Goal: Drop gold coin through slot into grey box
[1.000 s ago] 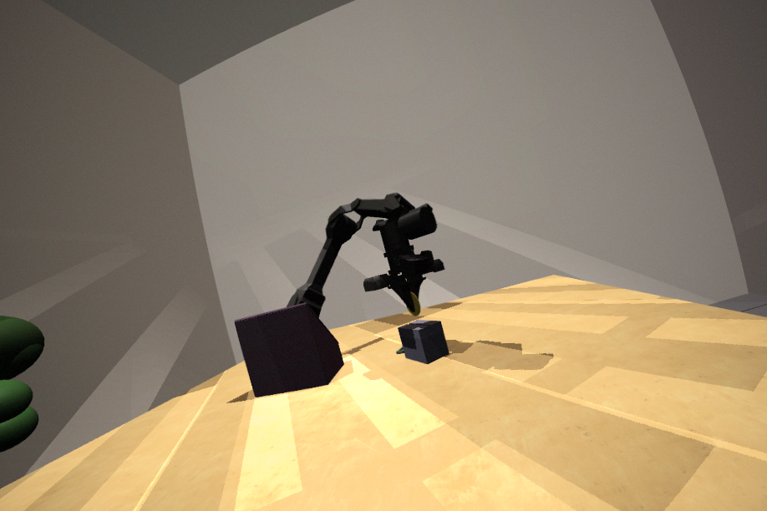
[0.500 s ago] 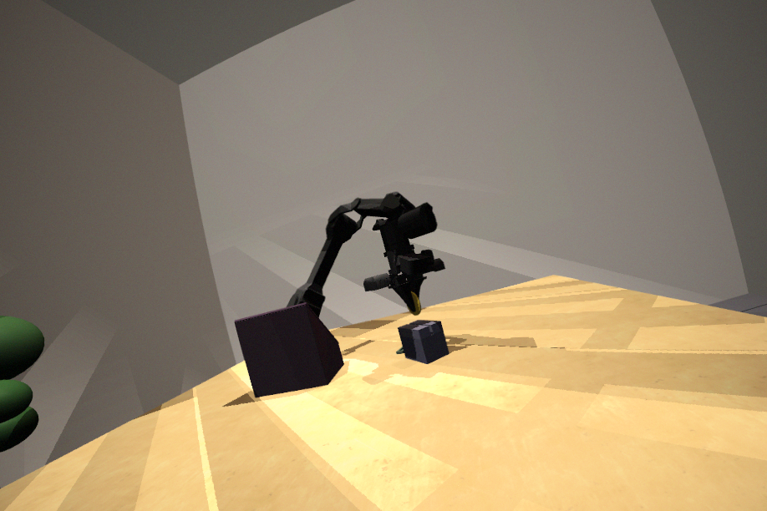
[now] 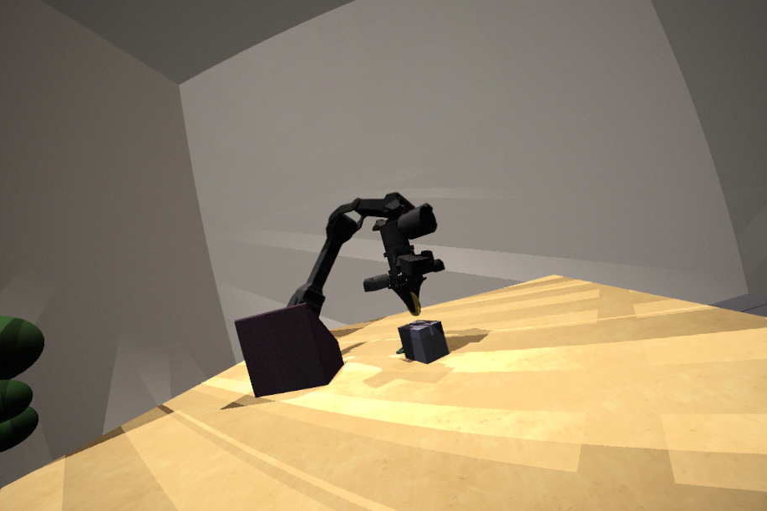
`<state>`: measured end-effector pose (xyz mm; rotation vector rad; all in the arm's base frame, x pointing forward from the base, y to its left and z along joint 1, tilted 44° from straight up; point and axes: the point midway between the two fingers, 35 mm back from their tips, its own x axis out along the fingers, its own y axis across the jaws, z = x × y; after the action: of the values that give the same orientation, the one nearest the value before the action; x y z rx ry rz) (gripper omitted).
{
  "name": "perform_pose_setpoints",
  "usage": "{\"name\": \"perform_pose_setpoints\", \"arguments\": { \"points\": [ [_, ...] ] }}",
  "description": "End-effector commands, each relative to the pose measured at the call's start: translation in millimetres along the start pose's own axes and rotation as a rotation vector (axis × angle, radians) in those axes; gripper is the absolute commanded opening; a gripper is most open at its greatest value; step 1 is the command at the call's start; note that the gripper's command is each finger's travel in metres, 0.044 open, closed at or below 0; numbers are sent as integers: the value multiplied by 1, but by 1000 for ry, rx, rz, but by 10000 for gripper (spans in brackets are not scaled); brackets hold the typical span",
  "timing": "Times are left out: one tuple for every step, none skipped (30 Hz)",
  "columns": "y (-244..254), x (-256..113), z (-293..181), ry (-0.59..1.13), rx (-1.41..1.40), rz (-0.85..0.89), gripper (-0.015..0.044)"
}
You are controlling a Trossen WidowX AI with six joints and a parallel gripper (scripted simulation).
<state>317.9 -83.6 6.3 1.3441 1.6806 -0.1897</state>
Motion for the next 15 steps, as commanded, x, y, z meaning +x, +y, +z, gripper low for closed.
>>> {"name": "perform_pose_setpoints", "arguments": {
  "points": [
    [0, 2, 0, -2, 0, 2, 0],
    [0, 3, 1, -2, 1, 2, 0],
    [0, 3, 1, -2, 1, 2, 0],
    [0, 4, 1, -2, 2, 2, 0],
    [0, 4, 1, -2, 3, 2, 0],
    [0, 5, 1, -2, 4, 2, 0],
    [0, 5, 1, -2, 4, 2, 0],
    [0, 6, 1, -2, 5, 2, 0],
    [0, 6, 1, -2, 5, 2, 0],
    [0, 7, 1, -2, 5, 2, 0],
    [0, 7, 1, -2, 5, 2, 0],
    [0, 8, 1, -2, 5, 2, 0],
    [0, 8, 1, -2, 5, 2, 0],
    [0, 9, 1, -2, 5, 2, 0],
    [0, 9, 1, -2, 4, 2, 0]
  ]
}}
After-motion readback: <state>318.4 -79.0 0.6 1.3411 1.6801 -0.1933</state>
